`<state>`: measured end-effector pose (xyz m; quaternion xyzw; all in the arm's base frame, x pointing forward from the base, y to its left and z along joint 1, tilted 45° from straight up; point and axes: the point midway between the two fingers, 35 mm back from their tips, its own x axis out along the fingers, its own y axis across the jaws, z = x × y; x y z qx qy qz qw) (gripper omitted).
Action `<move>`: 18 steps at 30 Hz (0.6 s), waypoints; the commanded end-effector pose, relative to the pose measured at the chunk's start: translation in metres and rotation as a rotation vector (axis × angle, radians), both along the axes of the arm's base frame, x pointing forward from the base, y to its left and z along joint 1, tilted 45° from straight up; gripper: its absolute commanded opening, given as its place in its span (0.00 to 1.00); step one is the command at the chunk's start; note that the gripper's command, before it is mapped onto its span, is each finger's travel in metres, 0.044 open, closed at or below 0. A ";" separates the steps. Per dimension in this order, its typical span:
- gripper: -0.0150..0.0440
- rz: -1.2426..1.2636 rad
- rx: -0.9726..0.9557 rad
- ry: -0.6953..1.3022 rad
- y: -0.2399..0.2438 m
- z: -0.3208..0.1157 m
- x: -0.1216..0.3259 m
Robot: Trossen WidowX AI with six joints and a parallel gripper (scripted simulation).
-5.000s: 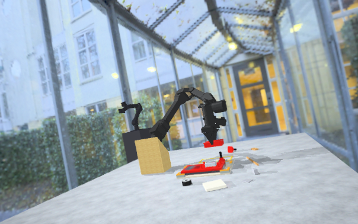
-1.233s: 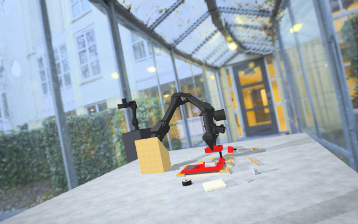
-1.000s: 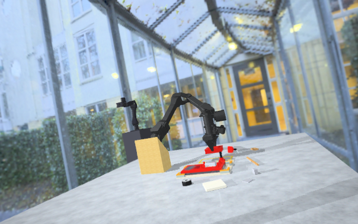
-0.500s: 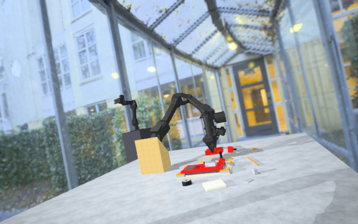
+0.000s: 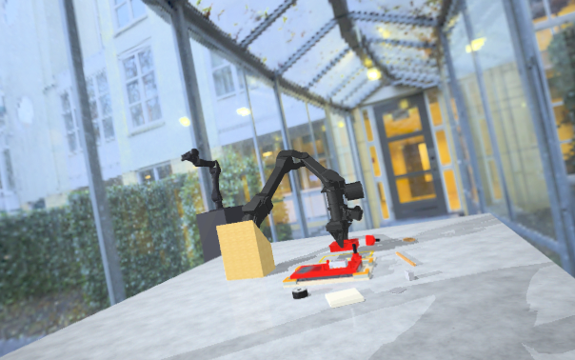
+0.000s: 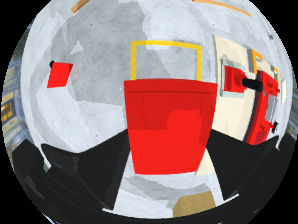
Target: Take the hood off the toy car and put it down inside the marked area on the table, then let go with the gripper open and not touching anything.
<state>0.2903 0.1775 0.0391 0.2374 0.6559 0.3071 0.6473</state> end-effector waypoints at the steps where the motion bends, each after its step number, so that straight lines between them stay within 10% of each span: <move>1: 0.25 -0.005 -0.003 0.003 0.001 -0.002 0.000; 18: 0.25 -0.005 -0.002 0.003 0.007 -0.007 -0.001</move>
